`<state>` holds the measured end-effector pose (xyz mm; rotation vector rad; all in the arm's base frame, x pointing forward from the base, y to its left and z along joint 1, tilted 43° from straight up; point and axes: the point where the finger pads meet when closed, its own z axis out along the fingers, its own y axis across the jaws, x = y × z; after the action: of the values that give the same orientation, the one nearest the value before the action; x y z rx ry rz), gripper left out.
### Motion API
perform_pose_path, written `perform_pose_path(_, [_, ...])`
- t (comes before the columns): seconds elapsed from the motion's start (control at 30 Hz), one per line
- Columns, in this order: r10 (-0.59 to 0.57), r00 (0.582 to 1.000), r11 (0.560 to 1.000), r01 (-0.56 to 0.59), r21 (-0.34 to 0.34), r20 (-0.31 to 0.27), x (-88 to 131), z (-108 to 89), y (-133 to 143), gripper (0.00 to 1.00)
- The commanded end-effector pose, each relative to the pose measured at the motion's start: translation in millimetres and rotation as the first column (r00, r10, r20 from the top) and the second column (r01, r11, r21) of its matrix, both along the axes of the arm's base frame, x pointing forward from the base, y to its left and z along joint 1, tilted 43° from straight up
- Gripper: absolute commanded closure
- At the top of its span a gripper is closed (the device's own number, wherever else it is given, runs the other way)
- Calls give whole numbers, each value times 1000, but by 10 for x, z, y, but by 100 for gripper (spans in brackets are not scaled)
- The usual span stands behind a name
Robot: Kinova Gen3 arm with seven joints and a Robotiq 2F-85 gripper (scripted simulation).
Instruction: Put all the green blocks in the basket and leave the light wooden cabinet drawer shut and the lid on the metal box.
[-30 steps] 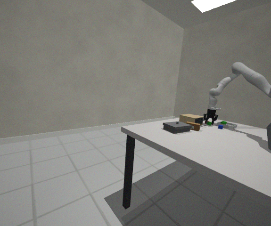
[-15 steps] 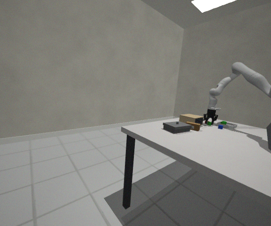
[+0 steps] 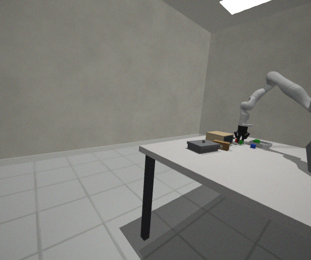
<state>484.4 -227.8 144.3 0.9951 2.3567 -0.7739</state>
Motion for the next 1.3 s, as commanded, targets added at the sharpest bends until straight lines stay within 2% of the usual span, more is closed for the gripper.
perform_pose_path(0.0, [1,1000,1000,-1,-3,6,26,5,-19,90])
perform_pose_path(0.73, [1,1000,1000,-1,-3,7,25,12,-15,90])
perform_pose_path(1.27, [6,1000,1000,-6,-4,2,-45,243,184,90])
